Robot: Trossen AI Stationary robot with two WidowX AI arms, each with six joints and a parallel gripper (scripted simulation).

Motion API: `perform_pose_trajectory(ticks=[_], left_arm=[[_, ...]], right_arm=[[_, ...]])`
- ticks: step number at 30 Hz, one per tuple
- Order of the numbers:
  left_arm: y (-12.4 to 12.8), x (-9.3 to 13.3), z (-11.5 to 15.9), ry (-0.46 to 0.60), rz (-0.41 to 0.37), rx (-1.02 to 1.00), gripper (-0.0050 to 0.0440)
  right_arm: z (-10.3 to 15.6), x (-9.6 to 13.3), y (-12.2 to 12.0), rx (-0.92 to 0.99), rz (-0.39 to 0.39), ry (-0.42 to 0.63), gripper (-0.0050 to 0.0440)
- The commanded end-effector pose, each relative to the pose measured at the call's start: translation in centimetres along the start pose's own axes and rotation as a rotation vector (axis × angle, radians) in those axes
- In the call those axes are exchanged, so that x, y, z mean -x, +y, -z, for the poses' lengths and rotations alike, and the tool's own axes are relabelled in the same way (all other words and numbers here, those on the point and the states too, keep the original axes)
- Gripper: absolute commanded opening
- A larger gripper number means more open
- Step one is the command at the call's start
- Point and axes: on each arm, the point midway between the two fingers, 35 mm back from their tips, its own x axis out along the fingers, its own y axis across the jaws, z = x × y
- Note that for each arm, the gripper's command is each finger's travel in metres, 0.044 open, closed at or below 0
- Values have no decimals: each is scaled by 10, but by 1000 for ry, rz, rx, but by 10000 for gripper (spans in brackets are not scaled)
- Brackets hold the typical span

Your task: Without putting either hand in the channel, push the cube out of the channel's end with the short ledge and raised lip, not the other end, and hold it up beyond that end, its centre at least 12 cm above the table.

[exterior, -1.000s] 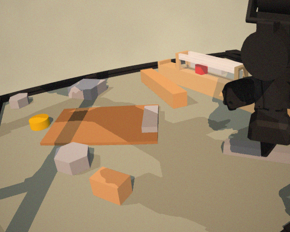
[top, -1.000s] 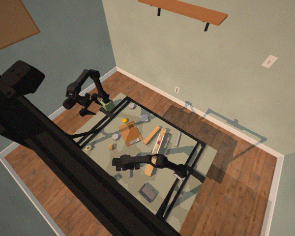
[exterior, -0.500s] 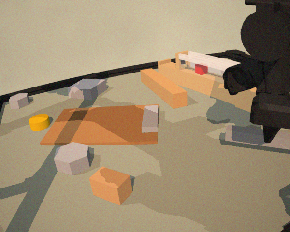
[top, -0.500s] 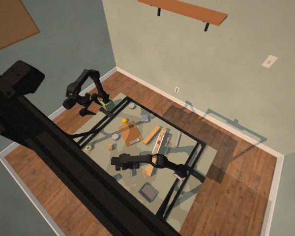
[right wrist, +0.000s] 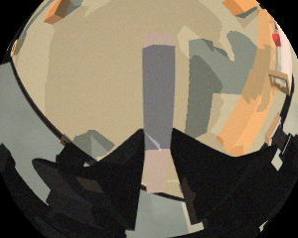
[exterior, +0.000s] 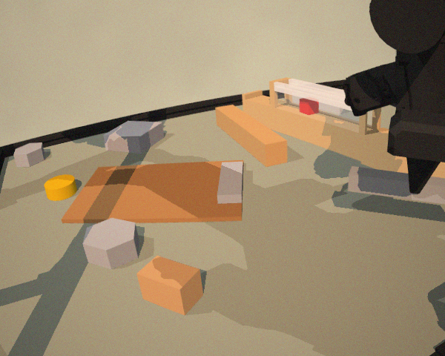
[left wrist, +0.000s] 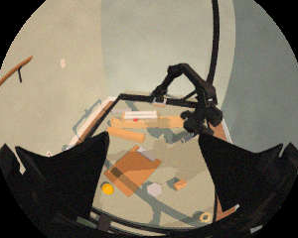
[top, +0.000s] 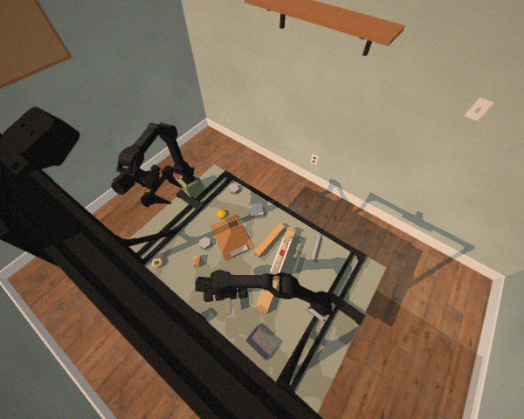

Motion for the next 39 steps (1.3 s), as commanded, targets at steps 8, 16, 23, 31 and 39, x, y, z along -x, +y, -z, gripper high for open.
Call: perform_pose_trajectory(ticks=[8, 16, 23, 31, 39], left_arm=[[0, 0, 0, -1, -1, 3, 400], [0, 0, 0, -1, -1, 3, 400], [0, 0, 0, -1, -1, 3, 400], [0, 0, 0, -1, -1, 3, 400], [0, 0, 0, -1, -1, 3, 400]], right_arm=[[0, 10, 0, -10, -23, 0, 40], [-2, 17, -29, -96, -23, 1, 40], [-2, 21, -56, -172, -23, 2, 40], [0, 21, -94, -273, -23, 3, 40], [2, 18, -124, -349, -23, 4, 40]])
